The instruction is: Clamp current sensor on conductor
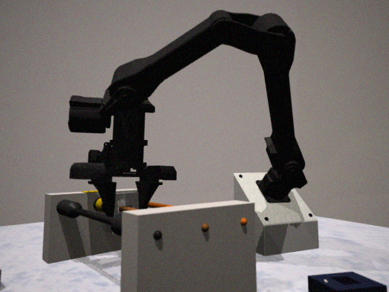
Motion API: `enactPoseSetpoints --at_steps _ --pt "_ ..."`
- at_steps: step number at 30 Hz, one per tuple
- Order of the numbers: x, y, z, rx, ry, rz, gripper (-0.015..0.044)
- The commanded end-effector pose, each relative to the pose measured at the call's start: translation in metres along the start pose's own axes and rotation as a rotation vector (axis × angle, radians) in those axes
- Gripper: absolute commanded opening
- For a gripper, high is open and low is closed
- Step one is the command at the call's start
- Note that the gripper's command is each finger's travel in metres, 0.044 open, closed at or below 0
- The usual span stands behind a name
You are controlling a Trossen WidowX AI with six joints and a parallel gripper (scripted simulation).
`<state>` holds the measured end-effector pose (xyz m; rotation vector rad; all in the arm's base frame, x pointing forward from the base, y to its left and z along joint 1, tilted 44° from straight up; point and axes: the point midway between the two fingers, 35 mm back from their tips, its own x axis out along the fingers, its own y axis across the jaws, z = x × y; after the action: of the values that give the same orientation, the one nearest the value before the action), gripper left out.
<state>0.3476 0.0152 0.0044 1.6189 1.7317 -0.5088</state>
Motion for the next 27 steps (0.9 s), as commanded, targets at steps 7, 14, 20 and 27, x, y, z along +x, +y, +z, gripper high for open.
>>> enactPoseSetpoints --at_steps 7,14,20,27 --pt "0.0015 0.0 0.0 0.0 0.0 0.0 0.0" --pt "0.0019 0.0006 0.0 -0.007 -0.002 0.002 0.0105" --pt "0.0019 0.0006 0.0 -0.007 -0.002 0.002 0.0262" --pt "0.0019 0.0006 0.0 -0.007 -0.002 0.002 0.0263"
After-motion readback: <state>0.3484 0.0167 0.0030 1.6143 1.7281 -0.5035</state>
